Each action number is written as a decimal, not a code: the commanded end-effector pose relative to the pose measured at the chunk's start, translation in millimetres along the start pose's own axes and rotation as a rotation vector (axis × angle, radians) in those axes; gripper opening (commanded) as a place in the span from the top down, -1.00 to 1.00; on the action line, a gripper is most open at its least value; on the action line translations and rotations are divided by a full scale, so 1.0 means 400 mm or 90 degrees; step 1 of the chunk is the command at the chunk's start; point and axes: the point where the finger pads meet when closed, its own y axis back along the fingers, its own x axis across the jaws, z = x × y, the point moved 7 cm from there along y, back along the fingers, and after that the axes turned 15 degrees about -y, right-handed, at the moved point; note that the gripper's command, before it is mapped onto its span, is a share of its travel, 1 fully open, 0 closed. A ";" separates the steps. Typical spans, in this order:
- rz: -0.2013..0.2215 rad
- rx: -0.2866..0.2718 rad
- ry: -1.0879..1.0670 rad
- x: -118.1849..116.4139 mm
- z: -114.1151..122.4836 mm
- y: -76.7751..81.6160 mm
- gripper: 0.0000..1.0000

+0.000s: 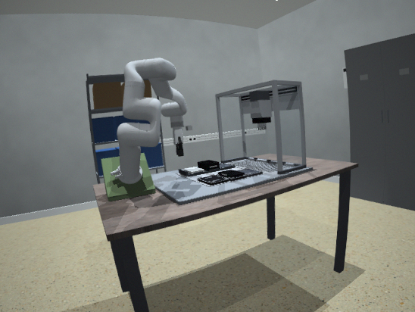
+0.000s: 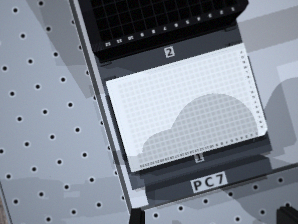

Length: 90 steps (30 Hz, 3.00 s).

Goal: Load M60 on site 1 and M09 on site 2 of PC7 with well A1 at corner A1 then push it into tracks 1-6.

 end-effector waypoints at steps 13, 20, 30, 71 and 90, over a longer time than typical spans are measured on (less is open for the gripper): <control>-0.011 0.001 0.166 0.075 0.037 0.006 -0.63; -0.011 0.001 0.166 0.075 0.037 0.006 -0.63; -0.011 0.001 0.166 0.075 0.037 -0.023 -0.63; -0.011 0.001 0.166 0.073 0.037 -0.177 -0.63; -0.010 0.001 0.166 0.072 0.037 -0.211 -0.63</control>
